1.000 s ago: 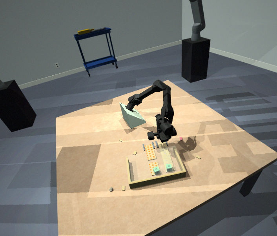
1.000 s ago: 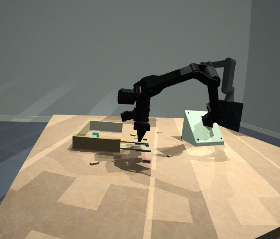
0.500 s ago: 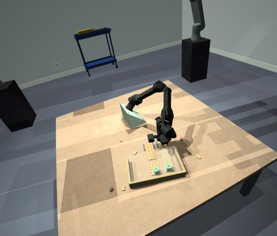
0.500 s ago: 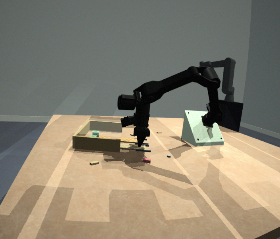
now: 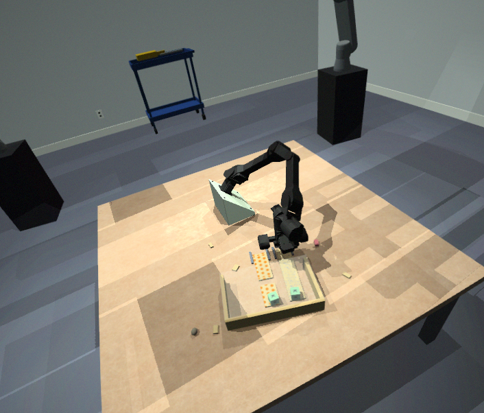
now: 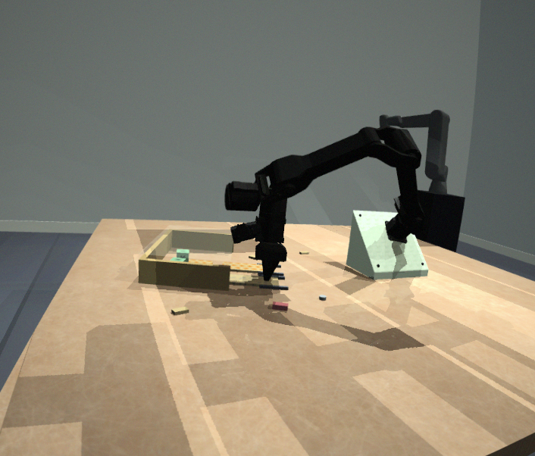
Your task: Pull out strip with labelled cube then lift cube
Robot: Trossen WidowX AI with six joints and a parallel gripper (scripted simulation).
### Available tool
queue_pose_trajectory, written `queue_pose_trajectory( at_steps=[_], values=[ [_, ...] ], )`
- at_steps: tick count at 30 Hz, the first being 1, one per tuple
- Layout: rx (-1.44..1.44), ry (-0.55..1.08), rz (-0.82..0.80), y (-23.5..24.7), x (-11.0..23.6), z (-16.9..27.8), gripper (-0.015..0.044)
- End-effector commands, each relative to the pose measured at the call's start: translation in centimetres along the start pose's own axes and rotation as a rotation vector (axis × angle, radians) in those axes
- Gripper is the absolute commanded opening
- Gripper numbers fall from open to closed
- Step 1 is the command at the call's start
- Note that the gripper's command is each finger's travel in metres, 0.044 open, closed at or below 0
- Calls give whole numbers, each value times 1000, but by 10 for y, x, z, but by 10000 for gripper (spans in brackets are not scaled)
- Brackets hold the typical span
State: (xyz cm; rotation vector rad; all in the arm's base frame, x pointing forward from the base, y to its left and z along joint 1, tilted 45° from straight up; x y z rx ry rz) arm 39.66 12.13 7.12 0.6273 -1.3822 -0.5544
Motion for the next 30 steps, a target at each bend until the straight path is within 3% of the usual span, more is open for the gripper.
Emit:
queue_pose_trajectory(
  at_steps=[1, 30],
  values=[
    [-5, 0, -3, 0, -1, 0, 0],
    [-5, 0, -3, 0, -3, -1, 0]
  ],
)
Point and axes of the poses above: the point midway between the two fingers, 35 mm back from their tips, its own x axis back along the fingers, its own y axis across the jaws, z = x × y, the point moved 8 cm from there along x, back along the fingers, and after that the axes turned 9 degrees about x, right-handed, at the moved point
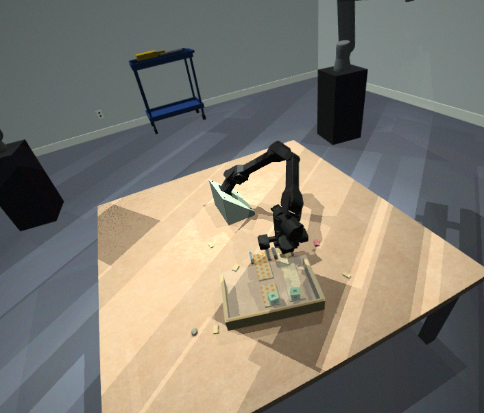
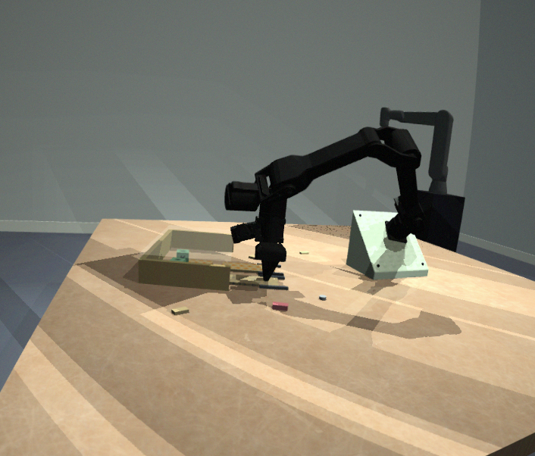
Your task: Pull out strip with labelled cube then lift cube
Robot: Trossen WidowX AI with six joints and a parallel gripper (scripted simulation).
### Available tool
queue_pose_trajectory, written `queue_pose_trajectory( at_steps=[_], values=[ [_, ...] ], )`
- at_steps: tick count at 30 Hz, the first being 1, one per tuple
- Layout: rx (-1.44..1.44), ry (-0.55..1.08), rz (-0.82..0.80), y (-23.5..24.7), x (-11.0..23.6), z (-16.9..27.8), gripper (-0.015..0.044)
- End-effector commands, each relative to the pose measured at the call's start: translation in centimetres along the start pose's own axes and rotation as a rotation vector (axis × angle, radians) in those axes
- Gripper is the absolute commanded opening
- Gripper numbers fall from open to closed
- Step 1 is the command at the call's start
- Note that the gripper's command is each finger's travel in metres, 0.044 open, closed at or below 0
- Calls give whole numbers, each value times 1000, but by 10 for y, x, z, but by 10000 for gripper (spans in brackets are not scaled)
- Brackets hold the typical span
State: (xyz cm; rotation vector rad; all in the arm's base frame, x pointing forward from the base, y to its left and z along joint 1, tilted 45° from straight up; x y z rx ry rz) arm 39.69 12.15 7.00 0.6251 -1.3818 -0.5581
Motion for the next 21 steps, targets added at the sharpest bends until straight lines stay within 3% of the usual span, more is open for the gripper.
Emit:
queue_pose_trajectory(
  at_steps=[1, 21],
  values=[
    [-1, 2, -2, 1, -2, 0, 0],
    [-1, 2, -2, 1, -4, 0, 0]
  ],
)
Point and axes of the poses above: the point midway between the two fingers, 35 mm back from their tips, its own x axis back along the fingers, its own y axis across the jaws, z = x × y, the point moved 8 cm from there along x, back along the fingers, and after that the axes turned 9 degrees about x, right-handed, at the moved point
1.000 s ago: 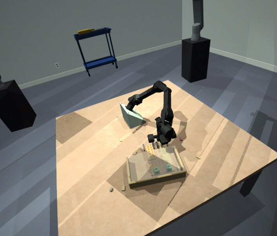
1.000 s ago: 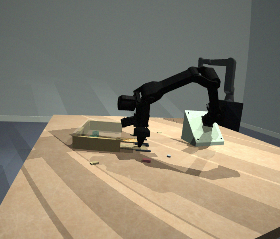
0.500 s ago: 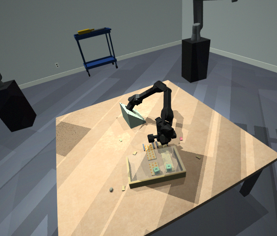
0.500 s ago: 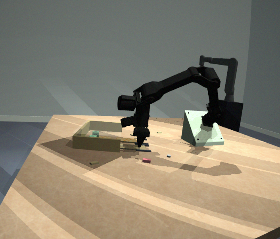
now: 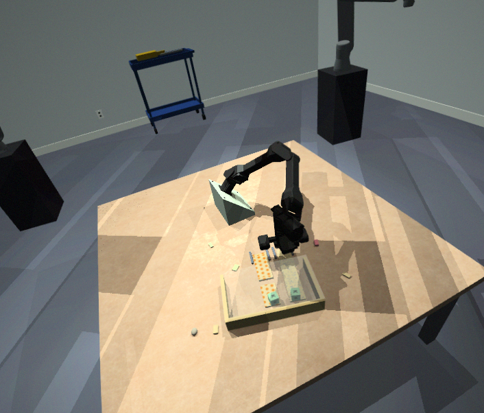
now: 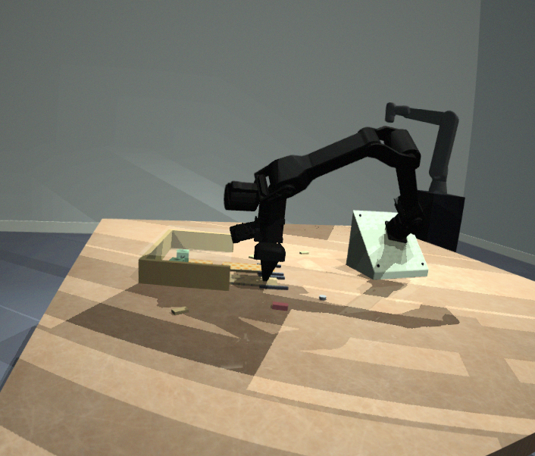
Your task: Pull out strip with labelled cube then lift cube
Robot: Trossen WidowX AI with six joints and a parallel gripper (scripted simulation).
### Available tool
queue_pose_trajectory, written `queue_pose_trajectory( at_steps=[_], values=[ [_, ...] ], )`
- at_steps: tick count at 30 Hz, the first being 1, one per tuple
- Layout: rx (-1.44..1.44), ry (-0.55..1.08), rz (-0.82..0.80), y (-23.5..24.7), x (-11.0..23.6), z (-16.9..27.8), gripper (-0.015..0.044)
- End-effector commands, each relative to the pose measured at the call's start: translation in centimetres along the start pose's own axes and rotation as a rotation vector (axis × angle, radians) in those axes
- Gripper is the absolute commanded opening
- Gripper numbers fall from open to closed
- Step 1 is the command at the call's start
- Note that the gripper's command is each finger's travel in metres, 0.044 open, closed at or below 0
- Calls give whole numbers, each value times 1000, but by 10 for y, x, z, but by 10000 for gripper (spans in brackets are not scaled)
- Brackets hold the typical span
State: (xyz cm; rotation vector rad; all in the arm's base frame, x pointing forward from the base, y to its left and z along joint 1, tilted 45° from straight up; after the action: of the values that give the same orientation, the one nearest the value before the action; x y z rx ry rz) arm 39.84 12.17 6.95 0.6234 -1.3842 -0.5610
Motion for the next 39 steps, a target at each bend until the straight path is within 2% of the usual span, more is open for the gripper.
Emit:
queue_pose_trajectory(
  at_steps=[1, 39],
  values=[
    [0, 5, -2, 2, -4, 3, 0],
    [-2, 8, -2, 7, -6, 61, 0]
  ],
)
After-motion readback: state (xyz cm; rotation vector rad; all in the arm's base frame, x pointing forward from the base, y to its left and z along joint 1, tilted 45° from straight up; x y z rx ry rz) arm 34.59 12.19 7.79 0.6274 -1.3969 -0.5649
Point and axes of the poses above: the point midway between the two fingers, 35 mm back from their tips, its own x axis back along the fingers, its own y axis across the jaws, z = x × y, the point moved 8 cm from there along x, back along the fingers, and after that the axes turned 9 degrees about x, right-handed, at the moved point
